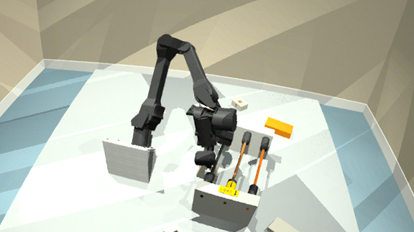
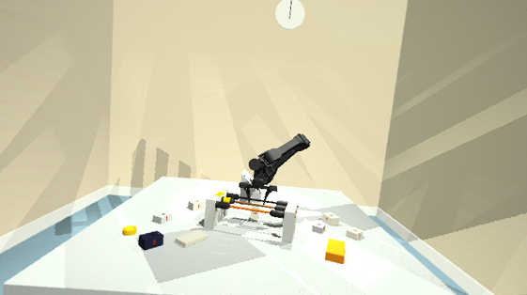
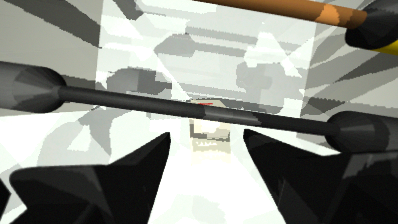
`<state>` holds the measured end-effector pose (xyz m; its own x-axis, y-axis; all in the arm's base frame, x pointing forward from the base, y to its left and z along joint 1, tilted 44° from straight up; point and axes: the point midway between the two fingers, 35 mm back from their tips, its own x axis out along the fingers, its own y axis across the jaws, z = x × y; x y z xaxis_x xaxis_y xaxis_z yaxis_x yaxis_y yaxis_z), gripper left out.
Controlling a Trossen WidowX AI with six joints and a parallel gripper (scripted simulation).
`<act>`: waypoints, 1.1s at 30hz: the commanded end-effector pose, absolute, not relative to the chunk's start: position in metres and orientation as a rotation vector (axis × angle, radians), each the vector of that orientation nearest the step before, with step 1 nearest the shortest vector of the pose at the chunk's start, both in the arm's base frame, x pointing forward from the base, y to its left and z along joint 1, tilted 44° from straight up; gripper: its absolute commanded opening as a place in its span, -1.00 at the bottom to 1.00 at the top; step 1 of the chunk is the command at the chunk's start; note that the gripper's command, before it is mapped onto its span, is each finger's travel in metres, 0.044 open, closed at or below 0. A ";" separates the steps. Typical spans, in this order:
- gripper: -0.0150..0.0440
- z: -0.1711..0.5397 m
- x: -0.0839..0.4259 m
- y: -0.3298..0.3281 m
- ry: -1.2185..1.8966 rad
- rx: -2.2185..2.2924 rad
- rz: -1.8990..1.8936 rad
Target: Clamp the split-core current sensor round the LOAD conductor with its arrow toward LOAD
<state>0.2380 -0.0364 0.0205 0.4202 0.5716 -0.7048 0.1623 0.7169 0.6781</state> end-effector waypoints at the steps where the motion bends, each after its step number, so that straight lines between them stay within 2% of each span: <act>1: 0.61 0.015 0.239 -0.030 1.136 0.775 0.293; 4: 0.61 0.013 0.240 -0.029 1.136 0.775 0.294; 8: 0.25 0.017 0.240 -0.032 1.133 0.766 0.292; 22: -0.06 0.017 0.240 -0.032 1.133 0.766 0.292; 27: -0.49 0.018 0.233 -0.030 1.135 0.768 0.292; 33: -0.49 0.022 0.210 -0.023 1.138 0.772 0.292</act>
<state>0.2217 -0.0268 0.0195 0.4146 0.5769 -0.7038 0.1684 0.7114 0.6823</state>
